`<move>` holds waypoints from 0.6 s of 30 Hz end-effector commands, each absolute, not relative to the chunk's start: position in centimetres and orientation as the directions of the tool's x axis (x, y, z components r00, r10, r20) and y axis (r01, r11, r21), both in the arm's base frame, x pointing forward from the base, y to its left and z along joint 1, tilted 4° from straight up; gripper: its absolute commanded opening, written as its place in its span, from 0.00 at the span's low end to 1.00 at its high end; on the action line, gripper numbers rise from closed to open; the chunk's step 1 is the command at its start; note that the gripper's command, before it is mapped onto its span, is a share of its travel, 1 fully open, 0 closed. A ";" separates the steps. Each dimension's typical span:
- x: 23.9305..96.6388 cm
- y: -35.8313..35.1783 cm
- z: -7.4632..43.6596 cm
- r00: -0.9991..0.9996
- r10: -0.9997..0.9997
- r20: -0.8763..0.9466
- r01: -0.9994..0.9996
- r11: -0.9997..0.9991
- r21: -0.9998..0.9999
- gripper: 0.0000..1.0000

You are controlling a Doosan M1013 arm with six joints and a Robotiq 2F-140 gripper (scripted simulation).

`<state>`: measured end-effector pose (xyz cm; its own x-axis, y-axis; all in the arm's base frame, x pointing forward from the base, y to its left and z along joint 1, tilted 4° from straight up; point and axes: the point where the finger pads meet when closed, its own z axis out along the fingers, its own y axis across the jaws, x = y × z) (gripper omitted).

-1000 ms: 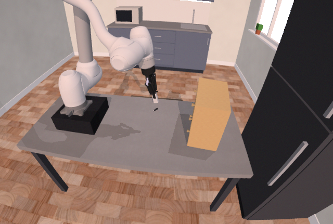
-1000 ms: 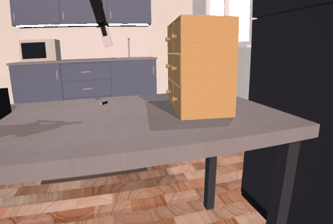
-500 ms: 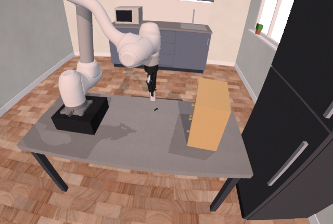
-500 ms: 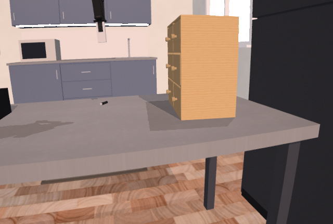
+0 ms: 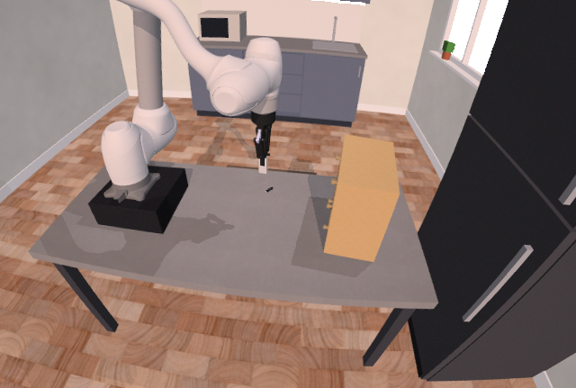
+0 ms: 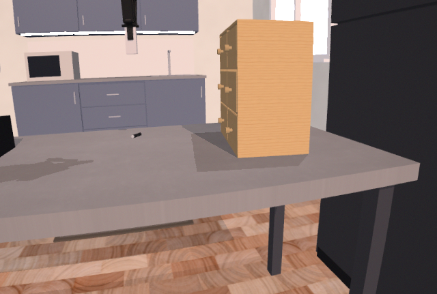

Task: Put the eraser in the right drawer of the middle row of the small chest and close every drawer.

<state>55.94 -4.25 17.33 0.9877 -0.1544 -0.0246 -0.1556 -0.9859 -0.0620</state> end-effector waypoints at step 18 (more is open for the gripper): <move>55.9 -4.2 17.3 0.988 -0.154 -0.026 -0.156 -0.986 -0.062 1.00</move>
<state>55.93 -4.25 17.34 0.9877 -0.1543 -0.0261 -0.1556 -0.9859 -0.0620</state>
